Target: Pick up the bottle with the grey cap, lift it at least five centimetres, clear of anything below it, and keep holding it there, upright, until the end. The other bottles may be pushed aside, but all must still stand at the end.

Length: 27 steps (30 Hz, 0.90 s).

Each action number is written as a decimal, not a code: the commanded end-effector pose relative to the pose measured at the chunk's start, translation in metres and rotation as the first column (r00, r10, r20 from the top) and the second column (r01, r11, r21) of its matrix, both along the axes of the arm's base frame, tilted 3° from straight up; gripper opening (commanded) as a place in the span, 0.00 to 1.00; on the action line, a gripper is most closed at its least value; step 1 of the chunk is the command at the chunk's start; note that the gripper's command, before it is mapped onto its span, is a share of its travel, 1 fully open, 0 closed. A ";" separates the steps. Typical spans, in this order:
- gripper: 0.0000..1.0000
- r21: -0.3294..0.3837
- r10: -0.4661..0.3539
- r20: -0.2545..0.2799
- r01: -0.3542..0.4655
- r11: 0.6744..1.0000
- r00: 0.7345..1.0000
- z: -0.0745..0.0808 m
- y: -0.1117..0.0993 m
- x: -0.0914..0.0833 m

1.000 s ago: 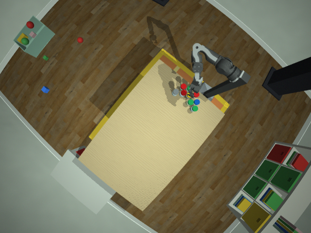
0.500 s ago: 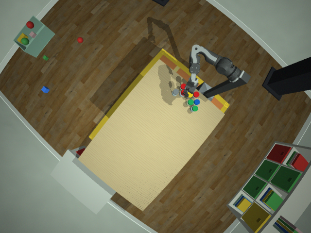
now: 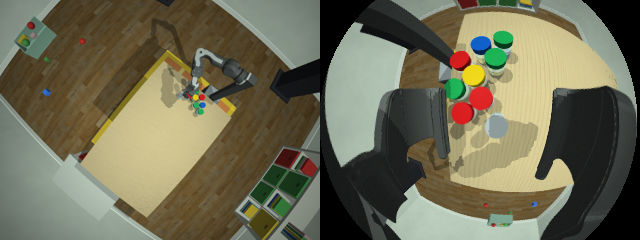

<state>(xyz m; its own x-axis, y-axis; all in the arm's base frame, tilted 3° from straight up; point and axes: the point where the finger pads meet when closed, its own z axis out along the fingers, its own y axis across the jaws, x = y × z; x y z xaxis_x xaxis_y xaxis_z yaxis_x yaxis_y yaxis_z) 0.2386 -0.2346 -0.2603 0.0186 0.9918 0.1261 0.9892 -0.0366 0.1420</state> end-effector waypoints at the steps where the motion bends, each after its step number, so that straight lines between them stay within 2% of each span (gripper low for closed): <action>1: 0.45 0.001 0.006 -0.006 -0.006 1.000 1.000 0.000 0.001 -0.001; 3: 0.45 -0.007 -0.006 -0.013 0.005 1.000 1.000 0.001 -0.004 0.001; 12: 0.45 -0.070 -0.057 -0.161 0.046 0.996 0.985 -0.001 -0.034 0.003; 19: 0.45 -0.070 -0.057 -0.161 0.046 0.996 0.985 -0.001 -0.034 0.003; 27: 0.45 -0.070 -0.068 -0.145 0.058 0.996 0.987 -0.046 -0.035 0.010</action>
